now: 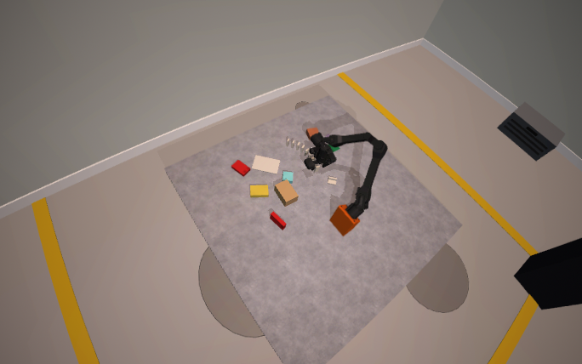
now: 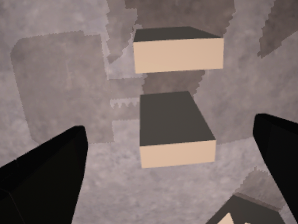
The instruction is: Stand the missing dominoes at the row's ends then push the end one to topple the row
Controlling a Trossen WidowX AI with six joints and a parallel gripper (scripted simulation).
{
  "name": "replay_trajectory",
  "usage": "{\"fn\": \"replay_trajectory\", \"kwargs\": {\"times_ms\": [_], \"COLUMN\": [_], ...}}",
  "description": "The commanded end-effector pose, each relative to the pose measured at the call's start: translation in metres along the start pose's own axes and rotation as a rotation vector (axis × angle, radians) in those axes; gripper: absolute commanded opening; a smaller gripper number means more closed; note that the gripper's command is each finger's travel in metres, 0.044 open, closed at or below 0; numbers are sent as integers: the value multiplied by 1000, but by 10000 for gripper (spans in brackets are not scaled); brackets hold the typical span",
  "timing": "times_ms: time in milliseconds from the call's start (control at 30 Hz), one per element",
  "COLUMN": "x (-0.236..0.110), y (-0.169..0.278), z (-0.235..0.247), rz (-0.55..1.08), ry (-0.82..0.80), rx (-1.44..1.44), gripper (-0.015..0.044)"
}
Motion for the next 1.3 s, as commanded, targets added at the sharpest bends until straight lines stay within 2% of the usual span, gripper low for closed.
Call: {"fn": "replay_trajectory", "kwargs": {"times_ms": [0, 133, 300, 367, 567, 1100, 1133, 1267], "x": [0, -12, -100, -124, -130, -49, -49, -49], "y": [0, -2, -4, -1, 0, 80, 80, 80], "z": [0, 2, 4, 2, 1, -35, -35, -35], "rz": [-1, -1, 3, 3, 3, 3, 3, 3], "ry": [3, -2, -11, -6, -5, 4, 4, 4], "rx": [-6, -5, -1, -1, -1, 556, 556, 556], "gripper": [440, 440, 440, 440, 440, 20, 0, 0]}}
Point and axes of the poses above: the point midway between the two fingers, 35 mm back from their tips, its own x axis out along the fingers, its own z axis across the jaws, y = z × x, the point moved 6 cm from there along -x, back along the fingers, and after that the axes turned 11 degrees about x, right-handed, at the moved point
